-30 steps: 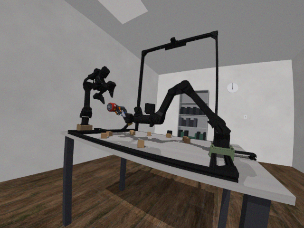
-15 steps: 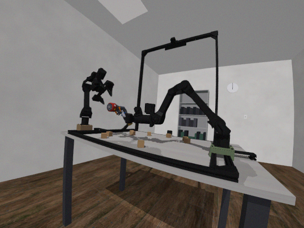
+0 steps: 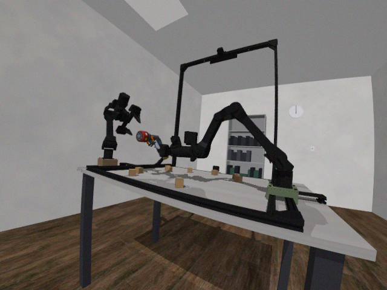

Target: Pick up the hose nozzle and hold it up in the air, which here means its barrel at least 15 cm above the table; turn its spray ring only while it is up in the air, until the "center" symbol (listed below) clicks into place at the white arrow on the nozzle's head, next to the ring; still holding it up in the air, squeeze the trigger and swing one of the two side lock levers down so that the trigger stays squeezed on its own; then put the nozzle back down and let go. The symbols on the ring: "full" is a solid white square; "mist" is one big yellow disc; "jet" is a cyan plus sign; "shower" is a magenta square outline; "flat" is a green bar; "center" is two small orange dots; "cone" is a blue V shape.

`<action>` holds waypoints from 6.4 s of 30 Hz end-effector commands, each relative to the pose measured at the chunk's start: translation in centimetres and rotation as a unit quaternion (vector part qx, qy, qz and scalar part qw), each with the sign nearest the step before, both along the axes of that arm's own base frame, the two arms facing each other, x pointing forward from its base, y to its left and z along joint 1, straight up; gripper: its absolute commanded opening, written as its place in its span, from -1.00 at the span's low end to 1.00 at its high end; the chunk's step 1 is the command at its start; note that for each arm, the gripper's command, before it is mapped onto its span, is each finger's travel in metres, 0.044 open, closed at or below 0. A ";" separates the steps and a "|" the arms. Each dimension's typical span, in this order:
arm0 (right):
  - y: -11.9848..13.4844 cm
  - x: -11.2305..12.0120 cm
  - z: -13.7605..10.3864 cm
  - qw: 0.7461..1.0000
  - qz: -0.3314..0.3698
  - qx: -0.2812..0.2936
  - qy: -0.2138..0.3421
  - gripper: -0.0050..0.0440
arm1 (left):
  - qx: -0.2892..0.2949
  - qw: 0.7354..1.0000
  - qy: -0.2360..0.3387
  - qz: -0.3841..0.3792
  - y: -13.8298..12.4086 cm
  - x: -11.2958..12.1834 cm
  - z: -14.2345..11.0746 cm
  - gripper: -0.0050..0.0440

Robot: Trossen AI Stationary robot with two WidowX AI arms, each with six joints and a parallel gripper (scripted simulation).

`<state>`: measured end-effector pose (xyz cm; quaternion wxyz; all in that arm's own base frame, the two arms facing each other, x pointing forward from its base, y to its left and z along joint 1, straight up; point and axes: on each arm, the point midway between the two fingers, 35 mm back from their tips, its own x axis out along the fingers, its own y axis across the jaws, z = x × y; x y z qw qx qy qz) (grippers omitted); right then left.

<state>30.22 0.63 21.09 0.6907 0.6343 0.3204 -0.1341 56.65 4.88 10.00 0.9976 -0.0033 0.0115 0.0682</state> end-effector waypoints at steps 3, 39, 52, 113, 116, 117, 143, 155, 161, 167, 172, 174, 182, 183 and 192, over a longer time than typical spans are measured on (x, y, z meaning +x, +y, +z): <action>-0.1 -0.8 -1.1 0.999 -0.002 0.016 -0.048 0.84 | 0.004 1.000 -0.011 0.001 0.1 0.2 0.8 -0.80; -0.2 -2.0 -5.3 0.966 -0.008 0.065 -0.250 0.84 | 0.004 1.000 -0.011 0.001 0.1 0.2 0.8 -0.80; -0.3 -1.8 -6.3 0.956 -0.013 0.077 -0.284 0.05 | 0.004 1.000 -0.011 0.001 0.1 0.2 0.8 -0.80; -0.2 -2.1 -6.0 0.946 -0.010 0.078 -0.315 -0.80 | 0.004 1.000 -0.011 0.001 0.1 0.2 0.8 -0.80; -0.2 -2.1 -6.0 0.946 -0.010 0.078 -0.315 -0.80 | 0.004 1.000 -0.011 0.001 0.1 0.2 0.8 -0.80; -0.2 -2.1 -6.0 0.946 -0.010 0.078 -0.315 -0.80 | 0.004 1.000 -0.011 0.001 0.1 0.2 0.8 -0.80; 0.8 -3.6 -6.5 0.956 -0.011 0.074 -0.284 -0.80 | 0.004 1.000 -0.011 0.001 0.1 0.2 0.8 -0.80; 1.8 -5.6 -7.6 0.966 -0.008 0.067 -0.249 -0.80 | 0.004 1.000 -0.011 0.001 0.1 0.2 0.8 -0.80; 2.1 -6.4 -8.2 0.969 -0.007 0.064 -0.237 -0.80 | 0.004 1.000 -0.011 0.001 0.1 0.2 0.8 -0.80; 2.1 -6.3 -8.1 0.970 -0.008 0.063 -0.236 -0.80 | 0.004 1.000 -0.011 0.001 0.1 0.2 0.8 -0.80; 1.8 -5.6 -8.0 0.971 -0.016 0.056 -0.233 -0.80 | 0.004 1.000 -0.011 0.001 0.1 0.2 0.8 -0.80; 1.7 -5.2 -7.9 0.971 -0.019 0.052 -0.232 -0.80 | 0.004 1.000 -0.011 0.001 0.1 0.2 0.8 -0.80; 1.6 -4.3 -7.7 0.971 -0.024 0.048 -0.233 -0.80 | 0.004 1.000 -0.011 0.001 0.1 0.2 0.8 -0.80; 1.7 -4.2 -7.6 0.971 -0.024 0.048 -0.234 -0.80 | 0.004 1.000 -0.011 0.001 0.1 0.2 0.8 -0.80; 2.0 -2.8 -7.2 0.967 -0.022 0.053 -0.247 -0.80 | 0.004 1.000 -0.011 0.001 0.1 0.2 0.8 -0.80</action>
